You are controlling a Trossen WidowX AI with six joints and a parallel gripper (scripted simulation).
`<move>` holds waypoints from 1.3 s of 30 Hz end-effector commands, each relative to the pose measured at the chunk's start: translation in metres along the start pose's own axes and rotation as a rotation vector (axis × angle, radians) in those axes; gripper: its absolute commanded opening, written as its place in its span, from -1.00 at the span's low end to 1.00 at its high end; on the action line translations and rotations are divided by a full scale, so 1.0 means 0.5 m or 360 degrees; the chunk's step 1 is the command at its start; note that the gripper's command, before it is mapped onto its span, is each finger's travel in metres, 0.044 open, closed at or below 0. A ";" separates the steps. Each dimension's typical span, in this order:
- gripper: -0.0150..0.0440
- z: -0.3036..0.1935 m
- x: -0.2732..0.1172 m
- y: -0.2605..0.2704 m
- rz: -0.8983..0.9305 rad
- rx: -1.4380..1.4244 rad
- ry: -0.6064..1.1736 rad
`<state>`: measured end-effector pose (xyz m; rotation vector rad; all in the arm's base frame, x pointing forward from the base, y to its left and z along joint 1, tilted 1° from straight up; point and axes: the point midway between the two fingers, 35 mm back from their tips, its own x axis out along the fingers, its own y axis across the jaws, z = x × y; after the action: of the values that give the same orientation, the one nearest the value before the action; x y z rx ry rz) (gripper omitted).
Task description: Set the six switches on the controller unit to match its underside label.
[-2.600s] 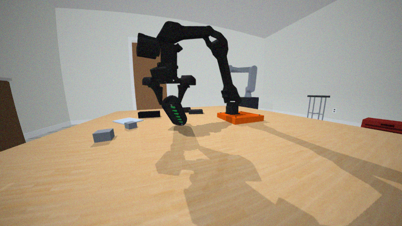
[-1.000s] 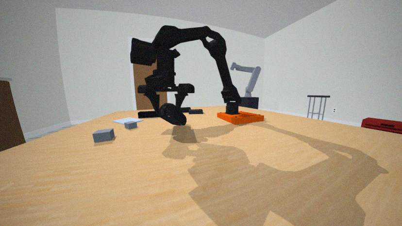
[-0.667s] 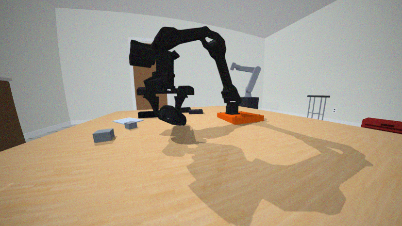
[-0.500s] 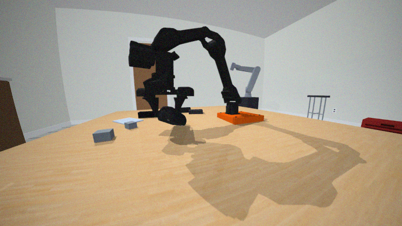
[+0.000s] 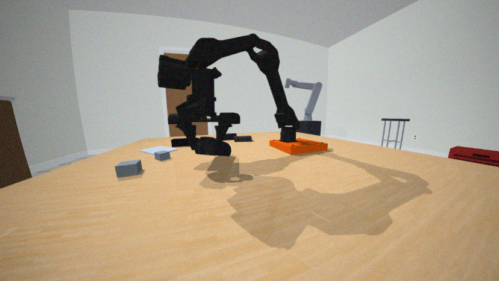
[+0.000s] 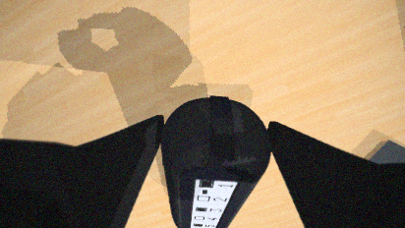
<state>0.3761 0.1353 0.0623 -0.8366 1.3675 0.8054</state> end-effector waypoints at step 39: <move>0.65 0.003 0.077 0.002 0.0019 0.0014 0.0039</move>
<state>0.3805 0.1397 0.0298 -0.8340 1.3772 0.8058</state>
